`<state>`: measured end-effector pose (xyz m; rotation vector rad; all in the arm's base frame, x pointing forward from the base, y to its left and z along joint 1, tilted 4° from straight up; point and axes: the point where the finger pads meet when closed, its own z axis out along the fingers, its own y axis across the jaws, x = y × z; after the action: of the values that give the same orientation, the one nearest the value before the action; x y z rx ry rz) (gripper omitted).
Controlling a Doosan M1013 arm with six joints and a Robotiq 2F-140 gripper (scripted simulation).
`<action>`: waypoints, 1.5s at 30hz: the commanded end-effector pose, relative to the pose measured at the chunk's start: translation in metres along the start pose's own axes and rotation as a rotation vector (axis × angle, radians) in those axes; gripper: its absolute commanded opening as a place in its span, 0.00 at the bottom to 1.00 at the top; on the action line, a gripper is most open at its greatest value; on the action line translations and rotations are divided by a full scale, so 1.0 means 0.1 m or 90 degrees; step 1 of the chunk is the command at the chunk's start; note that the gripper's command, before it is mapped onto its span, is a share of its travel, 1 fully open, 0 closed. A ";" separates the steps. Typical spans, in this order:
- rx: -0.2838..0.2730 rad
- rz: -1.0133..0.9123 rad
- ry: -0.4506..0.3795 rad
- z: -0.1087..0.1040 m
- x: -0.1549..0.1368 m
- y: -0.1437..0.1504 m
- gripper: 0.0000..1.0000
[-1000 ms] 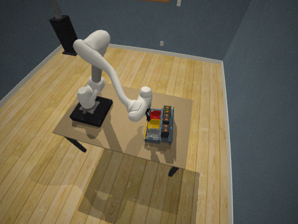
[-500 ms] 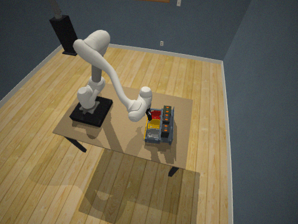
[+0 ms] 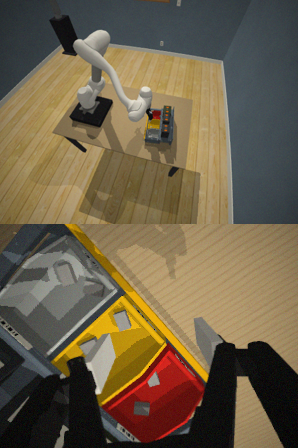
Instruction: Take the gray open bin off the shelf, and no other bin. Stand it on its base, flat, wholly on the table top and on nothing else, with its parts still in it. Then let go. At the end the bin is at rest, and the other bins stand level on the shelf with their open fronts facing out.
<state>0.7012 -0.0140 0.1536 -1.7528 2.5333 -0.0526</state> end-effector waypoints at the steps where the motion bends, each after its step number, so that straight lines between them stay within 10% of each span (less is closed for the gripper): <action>1: 0.000 0.000 0.000 0.00 0.00 0.00 0.57; 36: 0.000 -0.331 0.000 0.00 0.00 0.00 0.57; 37: 0.000 -0.331 0.000 0.00 0.00 0.00 0.28; 45: 0.000 -0.331 0.000 0.00 0.00 0.00 0.28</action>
<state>0.7012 -0.0140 0.1536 -2.3530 2.0042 -0.0751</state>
